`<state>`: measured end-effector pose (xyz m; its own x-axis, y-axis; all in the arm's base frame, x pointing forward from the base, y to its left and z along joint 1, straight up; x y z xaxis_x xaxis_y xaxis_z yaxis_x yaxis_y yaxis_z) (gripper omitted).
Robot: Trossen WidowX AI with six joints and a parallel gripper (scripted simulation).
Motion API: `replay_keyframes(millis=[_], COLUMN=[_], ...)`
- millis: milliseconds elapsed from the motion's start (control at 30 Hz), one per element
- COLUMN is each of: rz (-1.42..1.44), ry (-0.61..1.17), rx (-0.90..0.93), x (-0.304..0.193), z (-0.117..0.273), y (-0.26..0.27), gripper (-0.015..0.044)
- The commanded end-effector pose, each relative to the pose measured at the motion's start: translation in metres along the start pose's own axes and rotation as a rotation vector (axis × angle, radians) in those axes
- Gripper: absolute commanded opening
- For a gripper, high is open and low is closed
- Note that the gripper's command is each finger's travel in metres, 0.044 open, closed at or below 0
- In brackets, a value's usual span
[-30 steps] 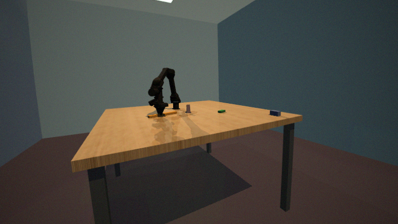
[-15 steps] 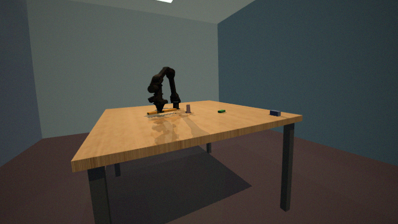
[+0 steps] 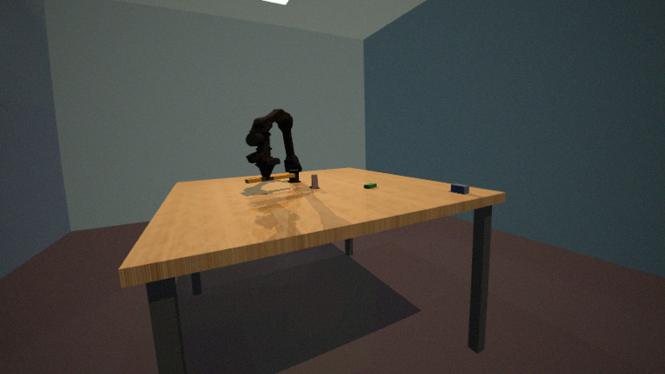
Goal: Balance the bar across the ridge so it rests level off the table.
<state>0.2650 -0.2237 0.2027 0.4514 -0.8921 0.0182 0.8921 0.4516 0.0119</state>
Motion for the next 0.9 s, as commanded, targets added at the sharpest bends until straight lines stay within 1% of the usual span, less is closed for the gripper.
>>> replay_keyframes(millis=[0, 533, 867], rz=[0.003, 0.004, 0.13], ry=[-0.007, -0.008, -0.006], rx=[0.0, -0.001, 0.001], x=[0.0, -0.005, -0.026], z=[0.013, 0.054, 0.056], y=[0.0, -0.002, 0.019], gripper=[0.0, 0.0, 0.0])
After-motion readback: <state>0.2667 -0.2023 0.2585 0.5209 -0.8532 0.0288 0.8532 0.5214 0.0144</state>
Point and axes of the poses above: the point midway between the two fingers, 35 mm back from their tips, its own z axis back along the fingers, its own y axis across the jaws, x = y × z, the point moved 9 cm from there along z, back along the fingers, and after that the axes turned 13 degrees about z, right-handed, at the moved point
